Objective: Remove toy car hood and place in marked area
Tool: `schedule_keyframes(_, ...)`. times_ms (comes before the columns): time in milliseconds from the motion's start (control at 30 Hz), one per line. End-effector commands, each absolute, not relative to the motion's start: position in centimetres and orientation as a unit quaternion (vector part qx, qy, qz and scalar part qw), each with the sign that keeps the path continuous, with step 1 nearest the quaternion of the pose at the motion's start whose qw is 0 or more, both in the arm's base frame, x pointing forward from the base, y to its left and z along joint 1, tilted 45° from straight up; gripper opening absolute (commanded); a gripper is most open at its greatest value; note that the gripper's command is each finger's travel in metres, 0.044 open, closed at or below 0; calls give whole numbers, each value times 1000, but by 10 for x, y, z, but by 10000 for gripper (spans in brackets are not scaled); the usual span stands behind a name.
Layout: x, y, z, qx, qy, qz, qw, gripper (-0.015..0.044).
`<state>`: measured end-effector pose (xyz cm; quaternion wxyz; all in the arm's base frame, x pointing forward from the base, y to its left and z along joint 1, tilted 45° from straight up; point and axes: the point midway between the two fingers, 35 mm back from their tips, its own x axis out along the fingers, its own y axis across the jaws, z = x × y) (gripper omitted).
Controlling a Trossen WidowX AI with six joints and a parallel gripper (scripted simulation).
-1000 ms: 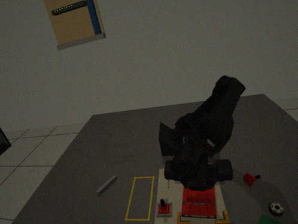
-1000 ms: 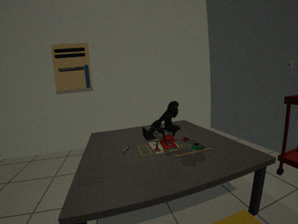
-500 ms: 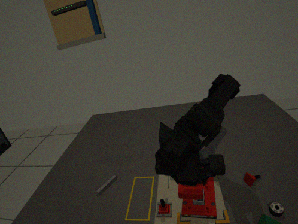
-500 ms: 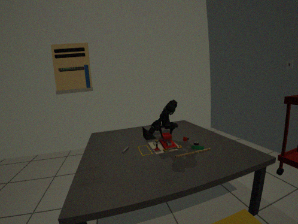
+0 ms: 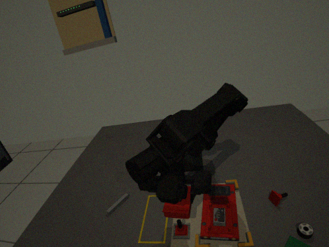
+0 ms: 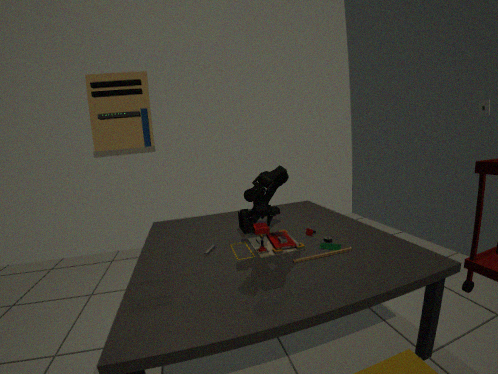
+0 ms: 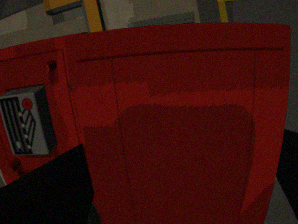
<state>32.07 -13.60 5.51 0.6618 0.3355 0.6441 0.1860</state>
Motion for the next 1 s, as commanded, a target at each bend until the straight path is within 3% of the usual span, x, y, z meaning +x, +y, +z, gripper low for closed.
schedule_keyframes(0, 314, -155, 36, 332, 645, 187, 663, 0)
schedule_keyframes(433, 285, -201, -13, 333, 644, 193, 661, 0)
schedule_keyframes(967, 286, -197, -20, 333, 644, 194, 661, 0)
